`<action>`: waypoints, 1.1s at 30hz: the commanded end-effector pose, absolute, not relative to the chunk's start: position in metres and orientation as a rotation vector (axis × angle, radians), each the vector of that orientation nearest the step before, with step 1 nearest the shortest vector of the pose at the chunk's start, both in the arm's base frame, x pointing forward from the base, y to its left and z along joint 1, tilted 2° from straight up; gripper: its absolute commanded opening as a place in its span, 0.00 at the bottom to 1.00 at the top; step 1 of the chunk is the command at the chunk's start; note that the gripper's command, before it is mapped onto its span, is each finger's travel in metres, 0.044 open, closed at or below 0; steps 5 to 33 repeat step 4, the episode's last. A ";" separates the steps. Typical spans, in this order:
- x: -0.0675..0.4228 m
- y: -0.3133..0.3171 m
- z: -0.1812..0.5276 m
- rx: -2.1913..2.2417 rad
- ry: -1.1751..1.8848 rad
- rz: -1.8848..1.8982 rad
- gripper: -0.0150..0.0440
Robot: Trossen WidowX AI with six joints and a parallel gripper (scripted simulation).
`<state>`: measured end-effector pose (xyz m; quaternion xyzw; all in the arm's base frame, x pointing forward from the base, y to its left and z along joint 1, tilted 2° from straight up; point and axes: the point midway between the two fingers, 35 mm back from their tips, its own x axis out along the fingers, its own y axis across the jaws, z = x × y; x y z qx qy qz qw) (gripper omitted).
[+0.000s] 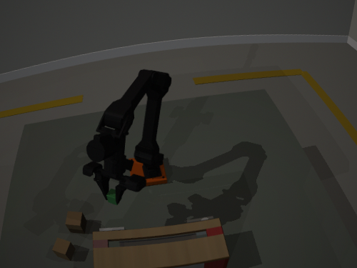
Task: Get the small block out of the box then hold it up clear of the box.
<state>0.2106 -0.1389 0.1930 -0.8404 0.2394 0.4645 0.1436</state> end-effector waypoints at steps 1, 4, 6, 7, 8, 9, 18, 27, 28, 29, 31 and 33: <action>0.210 -0.139 0.193 -2.420 0.699 1.337 0.25; 0.210 -0.139 0.193 -2.420 0.699 1.337 0.25; 0.210 -0.139 0.193 -2.420 0.699 1.337 0.25; 0.210 -0.139 0.193 -2.420 0.699 1.337 0.25; 0.210 -0.139 0.193 -2.420 0.699 1.337 0.25; 0.210 -0.139 0.193 -2.420 0.699 1.337 0.25; 0.210 -0.139 0.193 -2.420 0.699 1.337 0.25; 0.210 -0.139 0.193 -2.420 0.699 1.337 0.25; 0.210 -0.139 0.193 -2.420 0.699 1.337 0.25; 0.210 -0.139 0.193 -2.420 0.699 1.337 0.25; 0.210 -0.139 0.193 -2.420 0.699 1.337 0.25; 0.210 -0.139 0.193 -2.420 0.699 1.337 0.25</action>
